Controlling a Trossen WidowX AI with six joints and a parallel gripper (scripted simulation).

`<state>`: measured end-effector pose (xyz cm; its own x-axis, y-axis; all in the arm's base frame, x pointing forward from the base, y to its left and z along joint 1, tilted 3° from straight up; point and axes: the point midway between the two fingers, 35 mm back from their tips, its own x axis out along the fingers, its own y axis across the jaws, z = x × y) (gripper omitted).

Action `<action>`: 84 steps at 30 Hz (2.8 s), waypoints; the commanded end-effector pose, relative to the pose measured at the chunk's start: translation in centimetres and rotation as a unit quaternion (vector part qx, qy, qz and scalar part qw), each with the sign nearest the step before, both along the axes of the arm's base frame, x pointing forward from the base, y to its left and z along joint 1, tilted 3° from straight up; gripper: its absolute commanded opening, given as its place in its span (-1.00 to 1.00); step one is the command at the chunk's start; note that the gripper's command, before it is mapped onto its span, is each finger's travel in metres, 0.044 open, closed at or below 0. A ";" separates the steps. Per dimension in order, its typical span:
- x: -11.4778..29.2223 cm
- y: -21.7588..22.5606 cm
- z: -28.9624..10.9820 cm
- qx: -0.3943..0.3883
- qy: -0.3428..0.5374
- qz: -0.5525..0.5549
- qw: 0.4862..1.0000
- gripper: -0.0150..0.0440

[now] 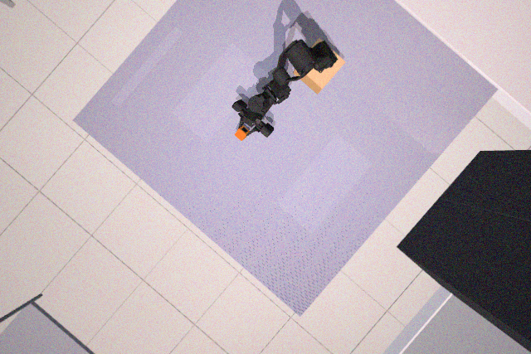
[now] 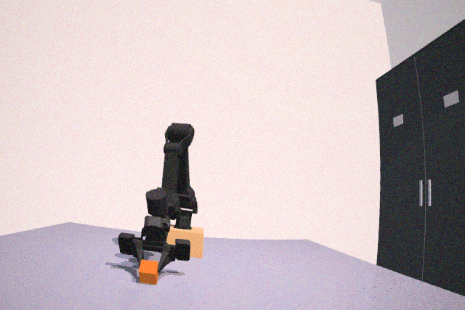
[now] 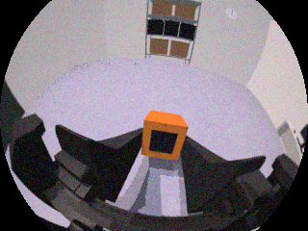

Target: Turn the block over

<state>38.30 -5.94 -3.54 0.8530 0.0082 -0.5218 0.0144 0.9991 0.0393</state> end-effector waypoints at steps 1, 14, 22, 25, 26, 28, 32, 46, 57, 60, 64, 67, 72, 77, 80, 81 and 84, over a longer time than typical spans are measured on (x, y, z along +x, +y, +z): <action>-0.8 0.2 -0.2 0.003 -0.023 0.001 1.000 -0.49; -0.9 0.2 0.2 0.003 -0.045 0.000 0.999 -0.49; -0.9 0.2 0.2 0.003 -0.045 0.000 0.999 -0.40; -0.9 0.2 0.2 0.003 -0.045 0.000 0.999 -0.14; -0.9 0.2 0.2 0.003 -0.045 0.000 0.999 -0.05; -0.9 0.2 0.2 0.003 -0.045 0.000 0.999 0.13; -0.9 0.2 0.2 0.003 -0.045 0.000 0.999 0.49; -0.9 0.2 0.2 0.003 -0.045 0.000 0.999 1.00; -0.9 0.2 0.2 0.003 -0.045 0.000 0.999 1.00; -0.9 0.2 0.2 0.003 -0.045 0.000 0.999 1.00; -0.9 0.2 0.2 0.003 -0.045 0.000 0.999 1.00; -0.9 0.2 0.2 0.003 -0.045 0.000 0.999 1.00; -0.9 0.2 0.2 0.003 -0.043 0.000 0.999 1.00; 0.0 -0.2 0.8 0.003 0.030 0.000 1.000 1.00; 0.0 -0.3 2.0 0.004 0.081 0.002 0.997 1.00; -0.1 -0.4 2.5 0.004 0.099 0.003 0.995 1.00; -1.1 -0.3 4.3 0.004 0.150 0.006 0.989 1.00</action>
